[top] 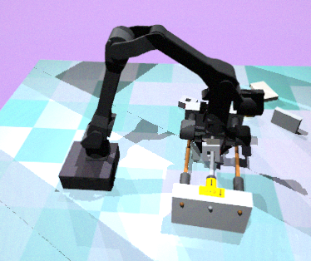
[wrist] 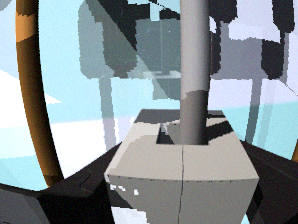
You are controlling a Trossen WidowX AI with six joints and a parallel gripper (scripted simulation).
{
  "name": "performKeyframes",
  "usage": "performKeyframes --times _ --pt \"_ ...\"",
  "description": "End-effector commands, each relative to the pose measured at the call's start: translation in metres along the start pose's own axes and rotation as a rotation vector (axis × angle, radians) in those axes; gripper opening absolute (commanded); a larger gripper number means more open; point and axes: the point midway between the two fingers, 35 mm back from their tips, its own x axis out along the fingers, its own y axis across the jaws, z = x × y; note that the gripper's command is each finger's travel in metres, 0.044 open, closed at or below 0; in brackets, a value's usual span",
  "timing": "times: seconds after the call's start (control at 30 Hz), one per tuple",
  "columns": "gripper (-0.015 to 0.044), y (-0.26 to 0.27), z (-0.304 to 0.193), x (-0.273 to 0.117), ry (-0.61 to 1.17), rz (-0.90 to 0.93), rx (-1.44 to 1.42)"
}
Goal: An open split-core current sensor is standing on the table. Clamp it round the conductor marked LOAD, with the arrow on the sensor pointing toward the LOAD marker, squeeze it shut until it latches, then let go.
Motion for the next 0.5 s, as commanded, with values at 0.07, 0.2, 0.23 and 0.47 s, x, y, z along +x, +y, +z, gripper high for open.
performKeyframes --times 0.07,0.2,0.23,0.47 --pt "0.0211 0.0001 0.0 0.0 0.0 0.001 0.0" --pt "0.0125 0.0001 0.0 -0.0013 0.0 -0.002 0.001" --pt "0.0099 0.0001 0.0 -0.0021 0.0 -0.004 0.001" --pt "0.0 -0.0001 0.0 -0.0009 0.0 -0.003 0.0"
